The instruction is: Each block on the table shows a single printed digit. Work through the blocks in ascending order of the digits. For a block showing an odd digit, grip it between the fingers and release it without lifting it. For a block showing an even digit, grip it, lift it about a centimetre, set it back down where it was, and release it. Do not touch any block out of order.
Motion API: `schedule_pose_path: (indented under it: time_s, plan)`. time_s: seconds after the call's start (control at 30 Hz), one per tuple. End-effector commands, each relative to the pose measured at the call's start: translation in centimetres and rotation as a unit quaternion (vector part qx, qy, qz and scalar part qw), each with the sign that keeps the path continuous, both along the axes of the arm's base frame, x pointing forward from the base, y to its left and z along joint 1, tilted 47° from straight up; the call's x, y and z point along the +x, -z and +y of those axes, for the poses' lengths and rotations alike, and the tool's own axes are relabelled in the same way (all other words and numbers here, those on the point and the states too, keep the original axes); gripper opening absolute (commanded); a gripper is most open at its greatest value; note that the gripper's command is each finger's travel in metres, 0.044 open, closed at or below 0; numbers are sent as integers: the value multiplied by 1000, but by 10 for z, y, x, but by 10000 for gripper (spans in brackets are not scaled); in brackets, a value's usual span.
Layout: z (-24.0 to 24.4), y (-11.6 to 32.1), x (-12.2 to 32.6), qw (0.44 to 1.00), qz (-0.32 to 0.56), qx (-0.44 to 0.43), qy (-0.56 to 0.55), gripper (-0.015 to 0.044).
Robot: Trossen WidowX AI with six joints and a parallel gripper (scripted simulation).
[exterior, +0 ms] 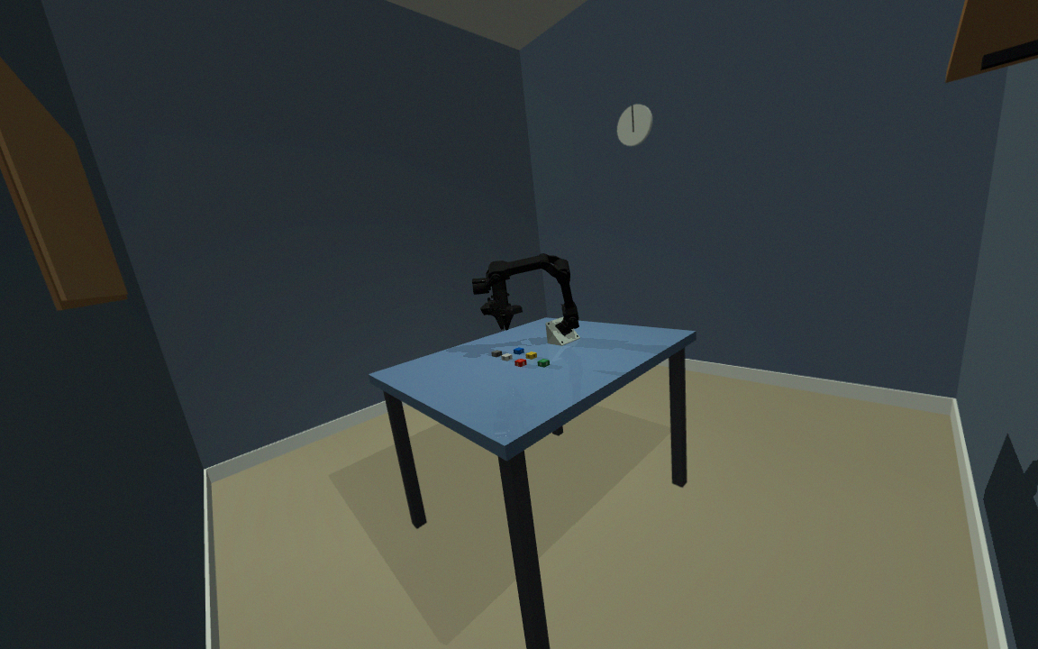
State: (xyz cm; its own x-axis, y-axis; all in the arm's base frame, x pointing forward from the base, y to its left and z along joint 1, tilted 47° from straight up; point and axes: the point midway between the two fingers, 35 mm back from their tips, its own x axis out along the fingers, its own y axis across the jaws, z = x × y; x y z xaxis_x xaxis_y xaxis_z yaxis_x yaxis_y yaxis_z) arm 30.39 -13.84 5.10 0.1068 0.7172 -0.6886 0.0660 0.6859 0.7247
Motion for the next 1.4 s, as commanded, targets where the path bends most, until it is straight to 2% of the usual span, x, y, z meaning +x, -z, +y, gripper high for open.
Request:
schedule_pose_path:
  time_s: [0.0,0.1,0.3,0.43,0.67,0.8,1.37]
  plan:
    - [0,-1,0,1000,-1,-2,-6,120]
    - [-1,1,-7,1000,0,-3,-6,120]
    - [-1,10,-71,1000,1,-3,-6,120]
    - [0,11,-78,1000,1,-2,-6,120]
    - [51,62,-70,1000,1,-2,-6,304]
    - [58,67,-70,1000,0,-1,-6,400]
    - [76,84,-67,1000,0,-1,-6,400]
